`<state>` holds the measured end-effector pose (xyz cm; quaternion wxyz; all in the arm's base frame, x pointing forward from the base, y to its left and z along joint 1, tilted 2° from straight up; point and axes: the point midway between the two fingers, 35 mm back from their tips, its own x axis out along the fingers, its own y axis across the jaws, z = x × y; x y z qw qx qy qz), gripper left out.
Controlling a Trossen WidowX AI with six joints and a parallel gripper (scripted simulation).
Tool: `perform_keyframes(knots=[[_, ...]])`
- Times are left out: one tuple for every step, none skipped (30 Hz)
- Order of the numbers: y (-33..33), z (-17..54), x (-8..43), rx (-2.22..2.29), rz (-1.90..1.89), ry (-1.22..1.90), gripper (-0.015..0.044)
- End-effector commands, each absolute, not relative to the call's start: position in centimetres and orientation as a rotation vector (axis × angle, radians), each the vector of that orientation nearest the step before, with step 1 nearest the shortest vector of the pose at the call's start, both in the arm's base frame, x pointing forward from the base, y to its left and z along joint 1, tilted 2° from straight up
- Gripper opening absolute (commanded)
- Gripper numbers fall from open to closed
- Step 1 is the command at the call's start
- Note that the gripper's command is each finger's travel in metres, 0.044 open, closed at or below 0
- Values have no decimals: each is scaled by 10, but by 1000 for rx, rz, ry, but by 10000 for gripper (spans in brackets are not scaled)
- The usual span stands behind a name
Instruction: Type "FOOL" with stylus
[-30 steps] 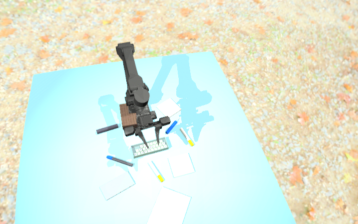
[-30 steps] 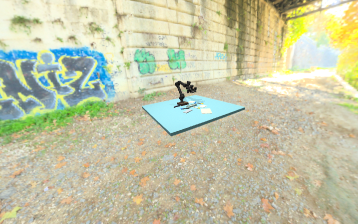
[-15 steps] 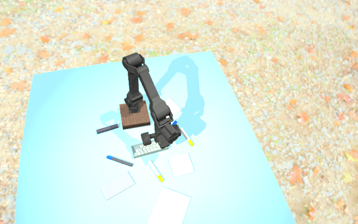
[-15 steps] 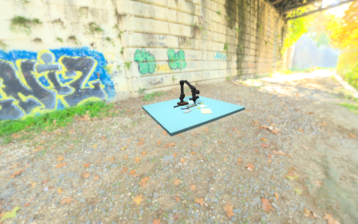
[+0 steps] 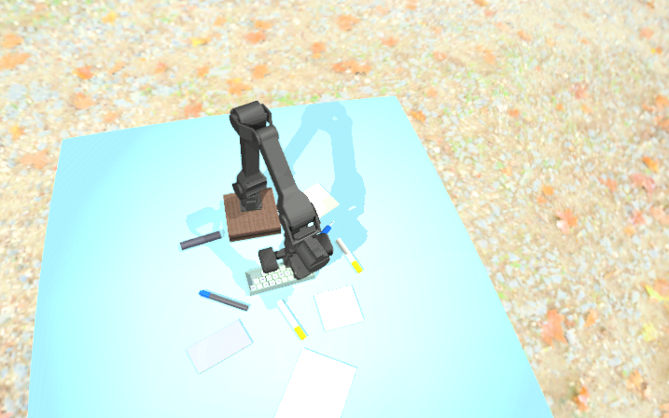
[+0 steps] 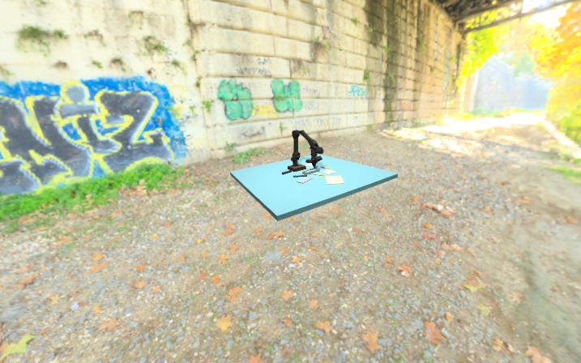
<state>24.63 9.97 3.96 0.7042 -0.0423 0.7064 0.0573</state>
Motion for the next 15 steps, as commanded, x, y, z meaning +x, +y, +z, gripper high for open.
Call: perform_keyframes(knots=[[63, 39, 250, -91, 110, 1573, 0], [57, 39, 250, -92, 110, 1573, 0], [55, 39, 250, -92, 110, 1573, 0], [55, 39, 250, -92, 110, 1573, 0], [55, 39, 250, -92, 110, 1573, 0], [55, 39, 250, -92, 110, 1573, 0], [55, 39, 250, -92, 110, 1573, 0], [55, 39, 250, -92, 110, 1573, 0], [55, 39, 250, -92, 110, 1573, 0], [55, 39, 250, -92, 110, 1573, 0], [55, 39, 250, -92, 110, 1573, 0], [55, 39, 250, -92, 110, 1573, 0], [53, 39, 250, -92, 109, 1573, 0], [47, 39, 252, -93, 109, 1573, 0], [37, 38, 254, -93, 108, 1573, 0]])
